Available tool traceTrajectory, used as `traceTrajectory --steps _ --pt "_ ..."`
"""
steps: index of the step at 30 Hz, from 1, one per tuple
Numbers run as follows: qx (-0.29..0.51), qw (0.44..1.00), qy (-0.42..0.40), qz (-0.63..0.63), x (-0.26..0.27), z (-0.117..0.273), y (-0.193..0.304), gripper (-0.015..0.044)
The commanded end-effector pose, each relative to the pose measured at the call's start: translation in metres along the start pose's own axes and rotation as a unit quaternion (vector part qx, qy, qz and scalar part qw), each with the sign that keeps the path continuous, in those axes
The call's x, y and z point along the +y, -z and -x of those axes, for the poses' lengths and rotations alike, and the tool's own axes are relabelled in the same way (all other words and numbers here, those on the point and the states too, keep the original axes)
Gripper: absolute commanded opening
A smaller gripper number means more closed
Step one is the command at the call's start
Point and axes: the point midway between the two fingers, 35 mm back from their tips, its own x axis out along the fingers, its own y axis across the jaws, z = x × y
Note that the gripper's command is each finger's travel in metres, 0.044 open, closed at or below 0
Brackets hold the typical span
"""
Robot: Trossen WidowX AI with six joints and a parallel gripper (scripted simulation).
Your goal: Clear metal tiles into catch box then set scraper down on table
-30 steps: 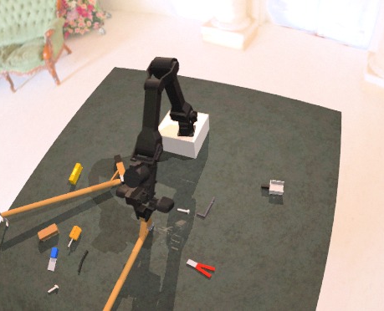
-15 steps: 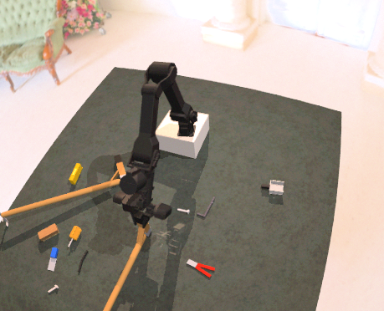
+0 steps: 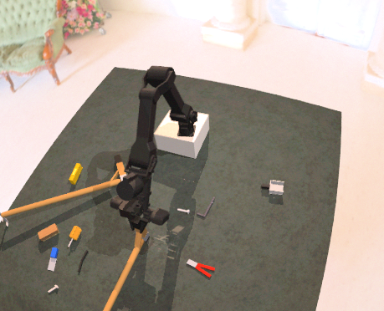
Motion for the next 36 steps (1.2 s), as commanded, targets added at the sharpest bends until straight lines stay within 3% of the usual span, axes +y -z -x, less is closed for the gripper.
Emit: traceTrajectory --steps 1,36 --pt "-0.006 1.000 0.000 0.000 0.000 -0.004 -0.011 0.0000" --pt "-0.009 1.000 0.000 -0.001 0.001 -0.032 -0.055 0.0000"
